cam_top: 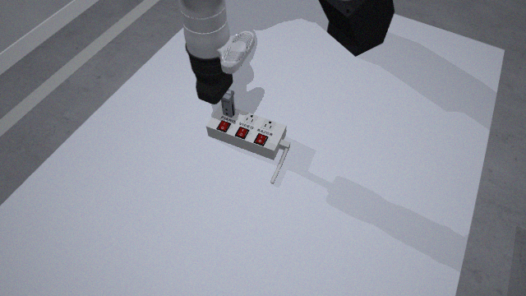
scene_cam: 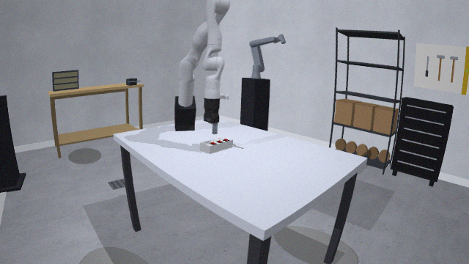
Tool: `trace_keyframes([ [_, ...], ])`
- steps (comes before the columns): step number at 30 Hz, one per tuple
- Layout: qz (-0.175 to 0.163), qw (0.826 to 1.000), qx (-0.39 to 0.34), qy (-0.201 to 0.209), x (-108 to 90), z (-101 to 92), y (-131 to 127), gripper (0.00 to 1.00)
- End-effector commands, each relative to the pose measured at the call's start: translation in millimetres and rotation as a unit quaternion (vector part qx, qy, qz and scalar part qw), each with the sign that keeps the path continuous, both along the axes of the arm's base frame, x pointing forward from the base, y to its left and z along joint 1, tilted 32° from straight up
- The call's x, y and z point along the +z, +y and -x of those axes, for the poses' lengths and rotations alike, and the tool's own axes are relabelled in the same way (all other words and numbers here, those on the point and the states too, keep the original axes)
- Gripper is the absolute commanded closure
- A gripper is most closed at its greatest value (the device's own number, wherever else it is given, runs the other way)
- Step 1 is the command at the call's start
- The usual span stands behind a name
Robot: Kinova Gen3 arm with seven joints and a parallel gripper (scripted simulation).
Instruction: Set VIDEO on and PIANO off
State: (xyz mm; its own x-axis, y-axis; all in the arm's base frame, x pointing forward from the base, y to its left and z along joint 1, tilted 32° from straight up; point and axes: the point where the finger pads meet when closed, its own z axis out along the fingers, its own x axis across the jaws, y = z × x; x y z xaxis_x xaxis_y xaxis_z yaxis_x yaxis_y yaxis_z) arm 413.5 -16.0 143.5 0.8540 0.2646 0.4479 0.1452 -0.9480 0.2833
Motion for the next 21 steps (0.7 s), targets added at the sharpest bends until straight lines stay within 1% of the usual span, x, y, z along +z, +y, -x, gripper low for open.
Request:
trace_keyframes([
  [1, 0.005, 1.0, 0.022, 0.005, -2.9, 8.0, 27.4, 1.0],
  [21, 0.005, 1.0, 0.022, 0.004, -3.2, 9.4, 29.5, 1.0],
])
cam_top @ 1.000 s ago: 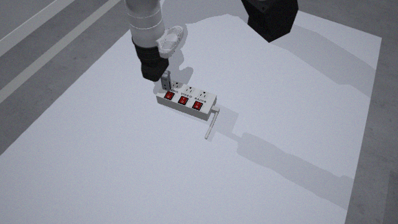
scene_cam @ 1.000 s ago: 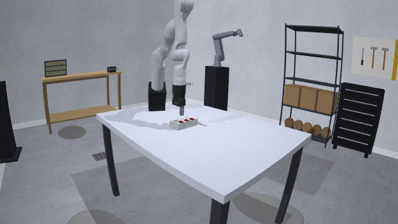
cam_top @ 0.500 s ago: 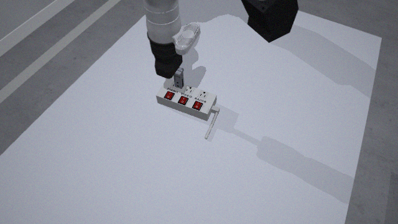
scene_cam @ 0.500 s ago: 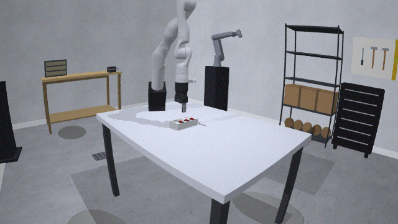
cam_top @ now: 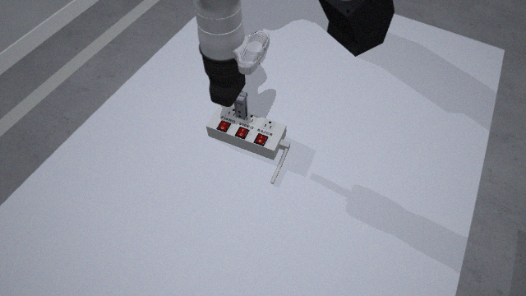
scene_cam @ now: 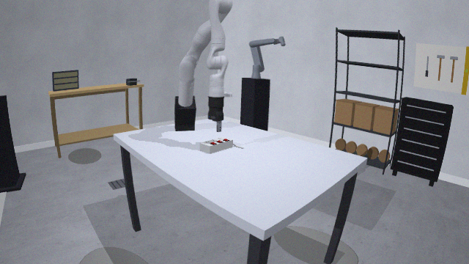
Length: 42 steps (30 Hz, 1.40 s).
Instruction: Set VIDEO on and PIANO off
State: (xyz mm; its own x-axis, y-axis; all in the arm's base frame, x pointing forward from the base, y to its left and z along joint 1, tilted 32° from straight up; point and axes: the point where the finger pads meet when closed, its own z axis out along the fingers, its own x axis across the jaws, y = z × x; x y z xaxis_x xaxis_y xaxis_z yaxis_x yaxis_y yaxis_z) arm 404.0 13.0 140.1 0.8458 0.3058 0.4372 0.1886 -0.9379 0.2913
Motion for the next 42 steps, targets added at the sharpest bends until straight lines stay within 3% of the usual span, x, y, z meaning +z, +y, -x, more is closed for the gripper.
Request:
trace_keyframes([
  [1, 0.0, 1.0, 0.001, 0.0, 0.2, -0.1, 0.5, 1.0],
  [42, 0.0, 1.0, 0.0, 0.0, -7.2, -4.5, -0.8, 1.0],
])
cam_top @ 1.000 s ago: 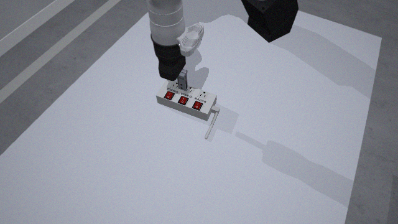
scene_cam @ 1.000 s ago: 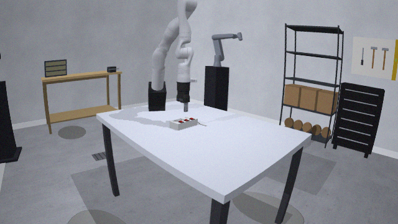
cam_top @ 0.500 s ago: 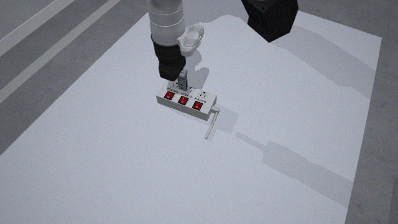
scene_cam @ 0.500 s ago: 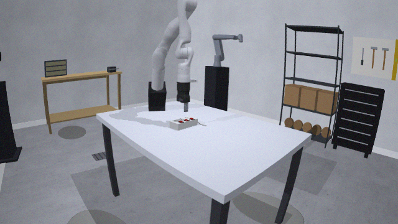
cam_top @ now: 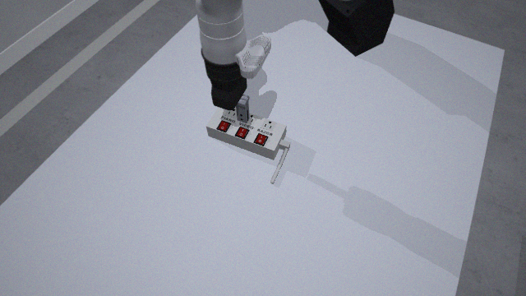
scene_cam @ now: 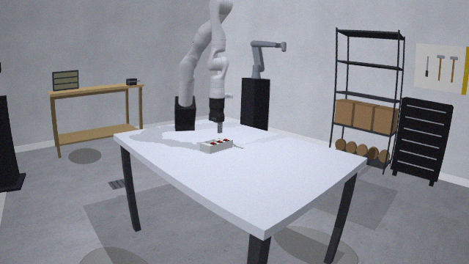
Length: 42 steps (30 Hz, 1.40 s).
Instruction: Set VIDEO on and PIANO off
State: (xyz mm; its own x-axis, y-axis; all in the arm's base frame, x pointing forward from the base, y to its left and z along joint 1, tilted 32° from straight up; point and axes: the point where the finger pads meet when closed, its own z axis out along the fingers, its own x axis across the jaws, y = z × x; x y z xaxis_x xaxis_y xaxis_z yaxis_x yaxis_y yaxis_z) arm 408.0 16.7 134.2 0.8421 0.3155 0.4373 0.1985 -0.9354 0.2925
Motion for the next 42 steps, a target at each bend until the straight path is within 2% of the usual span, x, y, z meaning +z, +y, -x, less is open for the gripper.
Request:
trace_keyframes([
  [1, 0.0, 1.0, -0.005, 0.0, -2.1, -1.0, -5, 1.0],
  [28, 0.0, 1.0, -0.005, 0.0, -26.3, -15.6, -9, 1.0],
  [42, 0.0, 1.0, -0.005, 0.0, -29.6, -17.5, -9, 1.0],
])
